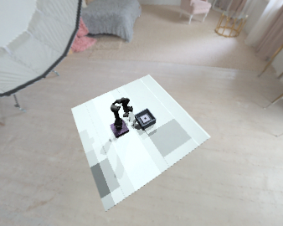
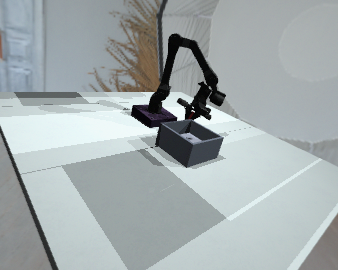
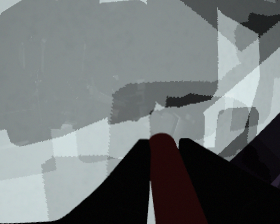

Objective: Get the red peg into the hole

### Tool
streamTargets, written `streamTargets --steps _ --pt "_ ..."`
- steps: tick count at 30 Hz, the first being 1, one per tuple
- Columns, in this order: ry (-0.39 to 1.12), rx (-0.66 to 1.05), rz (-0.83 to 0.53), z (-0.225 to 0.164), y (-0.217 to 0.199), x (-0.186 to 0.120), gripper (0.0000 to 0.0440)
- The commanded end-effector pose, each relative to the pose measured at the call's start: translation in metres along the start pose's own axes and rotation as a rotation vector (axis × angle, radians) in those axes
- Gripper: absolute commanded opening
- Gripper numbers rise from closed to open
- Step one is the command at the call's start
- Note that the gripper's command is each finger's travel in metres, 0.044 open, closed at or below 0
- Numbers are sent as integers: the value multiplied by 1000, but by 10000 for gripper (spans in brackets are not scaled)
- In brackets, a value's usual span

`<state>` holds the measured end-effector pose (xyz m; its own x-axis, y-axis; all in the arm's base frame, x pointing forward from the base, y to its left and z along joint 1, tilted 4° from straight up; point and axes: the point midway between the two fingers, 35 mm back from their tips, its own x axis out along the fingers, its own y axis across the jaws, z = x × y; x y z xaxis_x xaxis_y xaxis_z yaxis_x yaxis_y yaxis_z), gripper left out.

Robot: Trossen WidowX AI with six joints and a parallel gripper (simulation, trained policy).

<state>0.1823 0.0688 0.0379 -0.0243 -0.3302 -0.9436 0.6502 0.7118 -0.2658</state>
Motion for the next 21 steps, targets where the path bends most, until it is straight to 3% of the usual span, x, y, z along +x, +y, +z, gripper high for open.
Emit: streamTargets --steps 1,12,21 --pt "-46 6 8 15 -6 -19 0" --pt "-136 99 43 58 -22 -69 0" --pt "-174 233 50 96 -36 -78 0"
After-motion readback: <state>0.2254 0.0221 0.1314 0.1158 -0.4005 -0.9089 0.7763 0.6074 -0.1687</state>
